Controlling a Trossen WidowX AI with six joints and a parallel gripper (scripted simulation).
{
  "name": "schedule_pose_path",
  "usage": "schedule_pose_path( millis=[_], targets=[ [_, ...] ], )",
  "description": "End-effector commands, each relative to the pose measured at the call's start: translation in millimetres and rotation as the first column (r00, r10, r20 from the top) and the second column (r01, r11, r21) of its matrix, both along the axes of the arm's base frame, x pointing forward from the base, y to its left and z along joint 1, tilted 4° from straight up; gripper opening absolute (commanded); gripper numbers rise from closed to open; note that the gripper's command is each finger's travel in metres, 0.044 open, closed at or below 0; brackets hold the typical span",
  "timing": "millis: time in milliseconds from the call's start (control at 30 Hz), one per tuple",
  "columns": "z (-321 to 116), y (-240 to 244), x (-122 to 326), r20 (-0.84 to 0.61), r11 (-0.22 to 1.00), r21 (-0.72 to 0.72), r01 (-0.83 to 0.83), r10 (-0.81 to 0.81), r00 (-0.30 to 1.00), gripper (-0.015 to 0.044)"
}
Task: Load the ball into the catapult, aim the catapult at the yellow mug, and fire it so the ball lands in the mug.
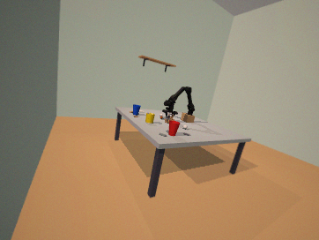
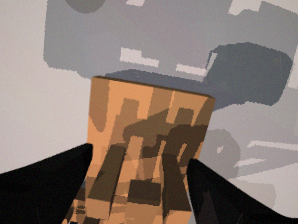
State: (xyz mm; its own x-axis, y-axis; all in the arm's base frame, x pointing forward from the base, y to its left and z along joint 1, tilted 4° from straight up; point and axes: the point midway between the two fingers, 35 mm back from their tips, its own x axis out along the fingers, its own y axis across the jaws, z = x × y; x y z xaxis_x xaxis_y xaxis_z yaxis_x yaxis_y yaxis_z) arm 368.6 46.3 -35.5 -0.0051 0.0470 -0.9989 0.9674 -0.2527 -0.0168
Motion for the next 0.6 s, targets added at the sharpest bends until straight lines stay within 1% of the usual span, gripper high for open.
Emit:
schedule_pose_path(
  millis=[0,67,233,267,333,367,433,567],
  targets=[
    [0,0,0,0.001,1.0,0.0,0.0,0.0,1.0,0.0177],
    [0,0,0,0.001,1.0,0.0,0.0,0.0,1.0,0.0125],
    [0,0,0,0.001,1.0,0.0,0.0,0.0,1.0,0.0092],
    [3,0,1,0.001,1.0,0.0,0.0,0.0,1.0,0.0065],
    [25,-1,1,-0.001,1.0,0.0,0.0,0.0,1.0,0.0013],
    [39,-2,1,-0.002,1.0,0.0,0.0,0.0,1.0,0.0],
    [50,-3,0,-0.003,1.0,0.0,0.0,0.0,1.0,0.0],
    [50,-3,0,-0.003,1.0,0.0,0.0,0.0,1.0,0.0]
  ],
)
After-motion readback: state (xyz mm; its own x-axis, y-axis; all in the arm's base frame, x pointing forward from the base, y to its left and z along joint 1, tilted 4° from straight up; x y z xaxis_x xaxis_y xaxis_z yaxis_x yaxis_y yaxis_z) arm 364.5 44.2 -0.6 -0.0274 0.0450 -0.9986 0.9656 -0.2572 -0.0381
